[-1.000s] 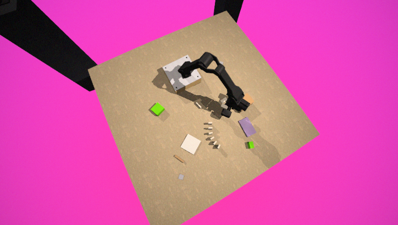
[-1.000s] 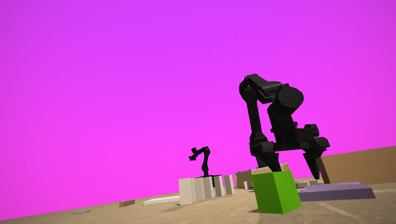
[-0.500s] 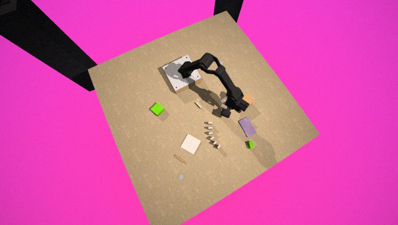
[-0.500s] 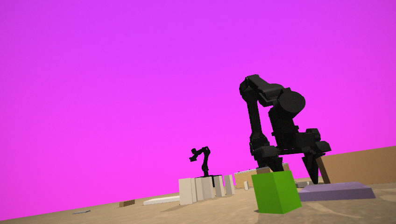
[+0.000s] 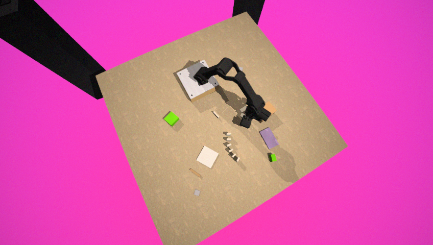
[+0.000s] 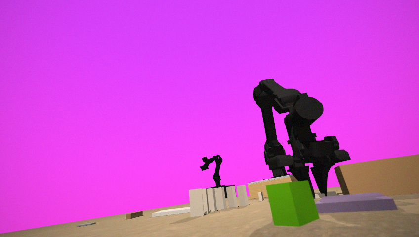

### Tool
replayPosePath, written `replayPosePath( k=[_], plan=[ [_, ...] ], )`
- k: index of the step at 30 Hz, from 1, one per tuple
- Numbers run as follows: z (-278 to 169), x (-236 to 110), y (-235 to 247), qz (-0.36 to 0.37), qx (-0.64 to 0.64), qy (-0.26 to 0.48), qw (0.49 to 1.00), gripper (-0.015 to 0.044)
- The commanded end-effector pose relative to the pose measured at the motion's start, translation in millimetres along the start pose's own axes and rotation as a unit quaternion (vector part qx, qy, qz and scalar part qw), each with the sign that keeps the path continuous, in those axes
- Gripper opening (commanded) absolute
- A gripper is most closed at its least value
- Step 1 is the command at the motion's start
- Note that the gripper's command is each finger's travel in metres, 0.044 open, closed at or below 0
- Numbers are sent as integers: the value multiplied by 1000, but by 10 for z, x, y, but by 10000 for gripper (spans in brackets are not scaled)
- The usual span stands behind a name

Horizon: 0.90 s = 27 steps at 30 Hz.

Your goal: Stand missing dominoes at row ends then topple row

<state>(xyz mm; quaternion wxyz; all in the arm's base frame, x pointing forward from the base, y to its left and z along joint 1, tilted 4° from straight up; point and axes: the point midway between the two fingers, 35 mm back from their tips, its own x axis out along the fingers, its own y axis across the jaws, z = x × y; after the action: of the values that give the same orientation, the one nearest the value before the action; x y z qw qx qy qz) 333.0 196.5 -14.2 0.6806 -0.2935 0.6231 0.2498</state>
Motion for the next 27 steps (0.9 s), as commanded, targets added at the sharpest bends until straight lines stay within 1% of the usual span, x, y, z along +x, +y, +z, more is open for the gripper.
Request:
replayPosePath(
  k=[1, 4, 17, 19, 23, 24, 27],
  plan=[
    [-10, 23, 9, 3, 1, 2, 1000, 107],
    [-11, -55, 4, 3, 1, 2, 1000, 107],
    [-31, -1514, -105, 3, 1, 2, 1000, 107],
    [-33, -1581, -110, 3, 1, 2, 1000, 107],
    [-38, -1583, -83, 3, 6, 2, 1000, 107],
    [-56, -1588, -2, 4, 19, 2, 1000, 107],
    [-198, -1611, 439, 6, 99, 3, 995, 107]
  ],
)
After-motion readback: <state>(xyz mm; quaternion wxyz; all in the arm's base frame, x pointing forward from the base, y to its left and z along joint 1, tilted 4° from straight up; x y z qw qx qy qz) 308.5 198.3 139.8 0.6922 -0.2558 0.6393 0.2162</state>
